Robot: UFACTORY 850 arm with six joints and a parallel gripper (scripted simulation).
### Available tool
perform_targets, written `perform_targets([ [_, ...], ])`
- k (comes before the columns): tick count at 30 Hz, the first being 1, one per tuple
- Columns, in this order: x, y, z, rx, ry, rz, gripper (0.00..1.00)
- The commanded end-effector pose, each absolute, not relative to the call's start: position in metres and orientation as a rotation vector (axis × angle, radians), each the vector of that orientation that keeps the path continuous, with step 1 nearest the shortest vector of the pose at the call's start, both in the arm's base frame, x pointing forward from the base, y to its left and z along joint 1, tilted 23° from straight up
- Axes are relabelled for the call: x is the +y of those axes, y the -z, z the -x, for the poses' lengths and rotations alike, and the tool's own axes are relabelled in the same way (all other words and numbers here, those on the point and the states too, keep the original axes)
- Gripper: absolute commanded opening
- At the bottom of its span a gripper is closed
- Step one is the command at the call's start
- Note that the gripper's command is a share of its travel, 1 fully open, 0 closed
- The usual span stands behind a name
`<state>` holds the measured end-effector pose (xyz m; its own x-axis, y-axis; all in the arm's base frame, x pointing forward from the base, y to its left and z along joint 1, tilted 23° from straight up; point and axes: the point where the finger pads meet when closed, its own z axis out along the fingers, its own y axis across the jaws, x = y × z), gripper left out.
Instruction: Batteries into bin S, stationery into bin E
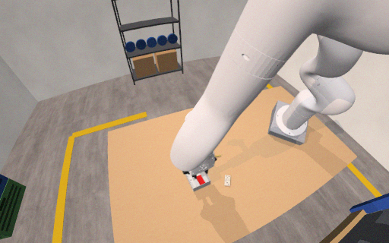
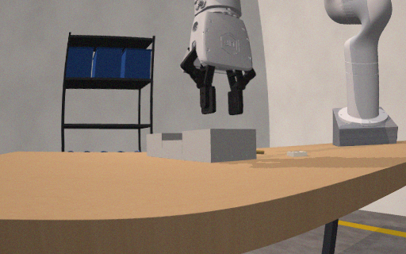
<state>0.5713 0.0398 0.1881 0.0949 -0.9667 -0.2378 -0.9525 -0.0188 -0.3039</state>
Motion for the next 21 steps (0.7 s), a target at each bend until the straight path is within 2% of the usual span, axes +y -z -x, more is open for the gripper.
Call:
perform_targets([
  [1,0.036,-0.202,-0.568,1.882,0.054,1.998,1.00],
  [21,0.018,-0.269,-0.548,1.882,0.054,1.998,1.00],
])
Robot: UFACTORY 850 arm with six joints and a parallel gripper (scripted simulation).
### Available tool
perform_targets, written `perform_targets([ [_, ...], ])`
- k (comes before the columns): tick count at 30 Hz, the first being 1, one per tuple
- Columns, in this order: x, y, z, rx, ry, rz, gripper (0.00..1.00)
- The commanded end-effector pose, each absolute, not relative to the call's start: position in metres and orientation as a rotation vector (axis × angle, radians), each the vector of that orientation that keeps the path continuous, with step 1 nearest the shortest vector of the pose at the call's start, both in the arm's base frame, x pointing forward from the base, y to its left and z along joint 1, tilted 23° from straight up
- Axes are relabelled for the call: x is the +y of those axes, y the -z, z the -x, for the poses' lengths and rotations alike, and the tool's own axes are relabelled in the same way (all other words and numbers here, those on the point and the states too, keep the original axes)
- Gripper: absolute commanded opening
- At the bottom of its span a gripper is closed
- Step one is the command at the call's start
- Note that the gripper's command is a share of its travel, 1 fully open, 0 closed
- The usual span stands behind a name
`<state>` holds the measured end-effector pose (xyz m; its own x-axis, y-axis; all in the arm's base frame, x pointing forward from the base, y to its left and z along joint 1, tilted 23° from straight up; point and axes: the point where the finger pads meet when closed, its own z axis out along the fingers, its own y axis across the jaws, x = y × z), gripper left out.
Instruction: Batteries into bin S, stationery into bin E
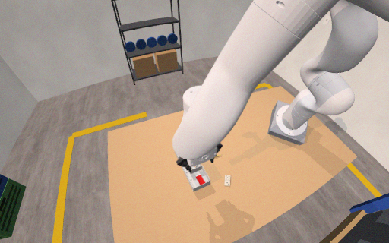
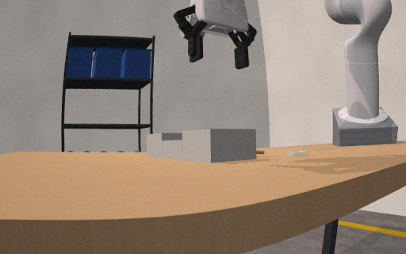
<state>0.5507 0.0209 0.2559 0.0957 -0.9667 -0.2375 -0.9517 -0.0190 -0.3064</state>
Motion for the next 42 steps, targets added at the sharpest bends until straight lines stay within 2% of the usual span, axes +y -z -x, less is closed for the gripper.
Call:
perform_targets([
  [1,0.017,-0.272,-0.546,1.882,0.054,1.998,1.00],
  [13,0.007,-0.308,-0.535,1.882,0.054,1.998,1.00],
  [42,0.007,-0.308,-0.535,1.882,0.054,1.998,1.00],
])
